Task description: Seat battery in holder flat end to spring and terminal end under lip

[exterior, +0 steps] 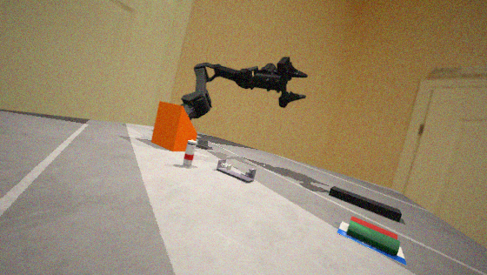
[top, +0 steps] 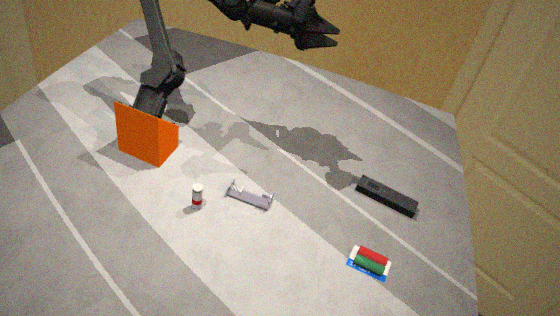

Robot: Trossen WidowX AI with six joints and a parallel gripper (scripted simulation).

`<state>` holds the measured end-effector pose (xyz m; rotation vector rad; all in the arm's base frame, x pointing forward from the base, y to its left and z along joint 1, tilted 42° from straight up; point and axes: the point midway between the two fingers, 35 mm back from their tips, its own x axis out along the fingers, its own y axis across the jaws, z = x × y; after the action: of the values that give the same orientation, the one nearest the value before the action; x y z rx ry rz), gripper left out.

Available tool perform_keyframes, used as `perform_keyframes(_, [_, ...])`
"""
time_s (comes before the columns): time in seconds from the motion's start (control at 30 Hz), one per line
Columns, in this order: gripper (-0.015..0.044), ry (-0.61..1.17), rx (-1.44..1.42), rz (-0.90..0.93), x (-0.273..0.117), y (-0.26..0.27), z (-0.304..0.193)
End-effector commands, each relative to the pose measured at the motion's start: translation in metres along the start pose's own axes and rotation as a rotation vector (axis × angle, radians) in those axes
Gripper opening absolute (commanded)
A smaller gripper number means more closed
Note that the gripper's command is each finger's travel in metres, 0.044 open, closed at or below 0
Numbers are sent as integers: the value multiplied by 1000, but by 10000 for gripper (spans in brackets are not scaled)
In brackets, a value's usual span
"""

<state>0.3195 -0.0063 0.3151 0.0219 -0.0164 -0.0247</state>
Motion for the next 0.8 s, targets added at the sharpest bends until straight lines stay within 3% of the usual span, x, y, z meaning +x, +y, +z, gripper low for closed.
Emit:
perform_keyframes(0.0, [374,12,-6,-3,2,-1,-2])
perform_keyframes(0.23, [190,467,-172,-58,38,-59,-101])
perform_keyframes(0.47, [6,929,-183,10,24,-121,-205])
perform_keyframes(0.77, [0,1367,88,261,-49,-168,-312])
